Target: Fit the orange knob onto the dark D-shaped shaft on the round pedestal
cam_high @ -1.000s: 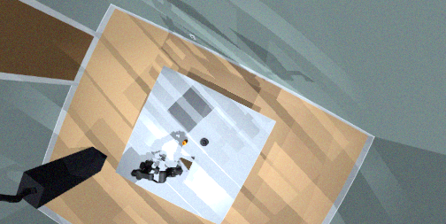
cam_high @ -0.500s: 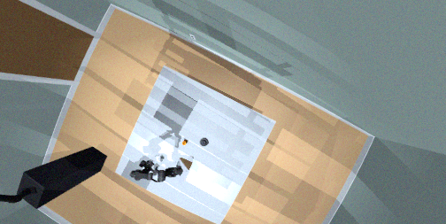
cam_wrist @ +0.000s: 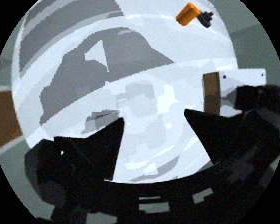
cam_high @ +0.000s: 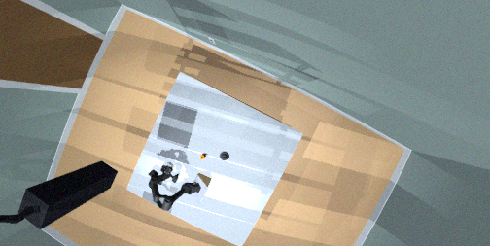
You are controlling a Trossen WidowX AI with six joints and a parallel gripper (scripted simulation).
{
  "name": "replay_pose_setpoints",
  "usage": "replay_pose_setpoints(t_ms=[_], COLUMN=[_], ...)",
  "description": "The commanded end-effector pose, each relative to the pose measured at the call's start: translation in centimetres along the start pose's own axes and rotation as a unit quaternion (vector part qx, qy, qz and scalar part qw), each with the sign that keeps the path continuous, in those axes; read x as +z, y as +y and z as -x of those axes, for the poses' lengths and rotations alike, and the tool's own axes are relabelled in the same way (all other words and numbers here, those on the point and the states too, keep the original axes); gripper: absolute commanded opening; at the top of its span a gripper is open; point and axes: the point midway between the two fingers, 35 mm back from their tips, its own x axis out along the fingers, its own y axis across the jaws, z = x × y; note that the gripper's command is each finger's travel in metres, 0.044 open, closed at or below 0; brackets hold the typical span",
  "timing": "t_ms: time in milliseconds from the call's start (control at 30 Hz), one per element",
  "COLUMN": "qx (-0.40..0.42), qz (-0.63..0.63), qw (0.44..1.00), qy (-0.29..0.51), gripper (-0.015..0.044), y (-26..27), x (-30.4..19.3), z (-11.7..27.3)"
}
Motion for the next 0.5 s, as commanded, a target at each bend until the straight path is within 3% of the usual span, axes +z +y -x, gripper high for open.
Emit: replay_pose_setpoints(t_ms=[0, 233, 467], qx=[-0.047, -0.091, -0.085], qz=[0.013, 0.019, 0.005], qw=[0.999, 0.995, 0.992], qy=[0.006, 0.045, 0.096], gripper=[0.0440, 0.0440, 0.0440], y=[-0.2, -1.7, -4.4], x=[3.2, 8.5, 13.9], z=[-1.8, -4.0, -5.2])
